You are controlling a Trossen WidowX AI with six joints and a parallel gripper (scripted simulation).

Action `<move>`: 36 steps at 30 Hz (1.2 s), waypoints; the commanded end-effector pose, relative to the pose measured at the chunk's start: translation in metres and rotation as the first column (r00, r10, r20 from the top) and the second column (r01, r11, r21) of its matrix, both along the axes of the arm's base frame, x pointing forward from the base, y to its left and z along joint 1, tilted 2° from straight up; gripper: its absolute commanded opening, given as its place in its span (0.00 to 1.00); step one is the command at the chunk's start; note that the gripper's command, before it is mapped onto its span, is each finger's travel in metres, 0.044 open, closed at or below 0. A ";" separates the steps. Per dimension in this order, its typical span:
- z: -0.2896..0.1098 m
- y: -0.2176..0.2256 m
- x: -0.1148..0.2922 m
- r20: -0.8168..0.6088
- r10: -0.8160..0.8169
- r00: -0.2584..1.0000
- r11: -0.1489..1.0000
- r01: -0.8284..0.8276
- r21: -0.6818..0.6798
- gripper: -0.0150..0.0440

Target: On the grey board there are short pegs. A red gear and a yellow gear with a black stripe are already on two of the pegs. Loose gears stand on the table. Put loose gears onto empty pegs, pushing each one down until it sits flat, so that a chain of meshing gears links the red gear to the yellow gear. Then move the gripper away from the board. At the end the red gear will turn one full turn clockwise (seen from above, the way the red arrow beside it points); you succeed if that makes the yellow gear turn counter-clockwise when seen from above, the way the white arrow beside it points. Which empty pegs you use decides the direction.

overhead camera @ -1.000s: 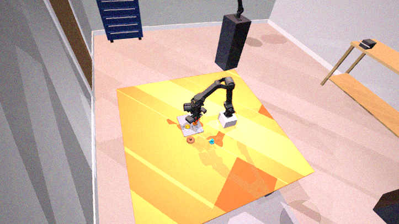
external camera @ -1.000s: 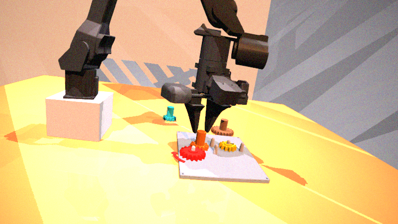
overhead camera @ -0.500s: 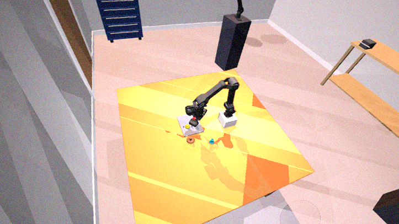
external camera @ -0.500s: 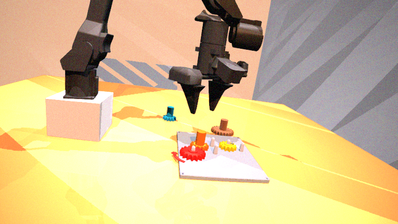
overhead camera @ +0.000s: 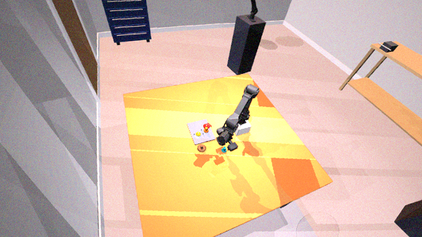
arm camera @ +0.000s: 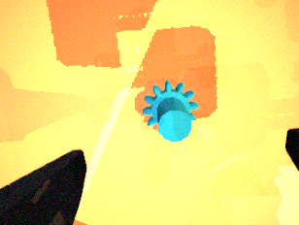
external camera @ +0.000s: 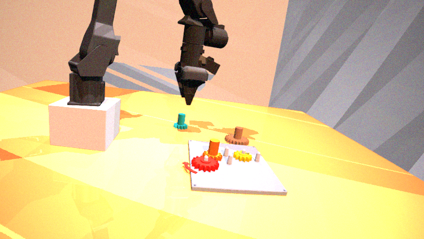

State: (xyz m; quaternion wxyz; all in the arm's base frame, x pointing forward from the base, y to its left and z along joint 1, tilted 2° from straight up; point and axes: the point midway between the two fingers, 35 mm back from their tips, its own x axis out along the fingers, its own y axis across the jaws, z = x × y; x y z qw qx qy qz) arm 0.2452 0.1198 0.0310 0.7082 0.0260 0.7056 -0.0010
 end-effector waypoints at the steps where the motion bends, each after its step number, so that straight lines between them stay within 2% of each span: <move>1: -0.003 0.000 -0.003 -0.005 0.024 1.000 1.000 -0.024 -0.004 1.00; 7: -0.023 0.002 -0.004 -0.005 0.024 1.000 1.000 -0.024 -0.004 1.00; 32: -0.052 0.003 -0.005 -0.006 0.024 1.000 1.000 -0.024 -0.004 1.00; 36: -0.052 0.003 -0.005 -0.006 0.024 1.000 1.000 -0.024 -0.004 0.82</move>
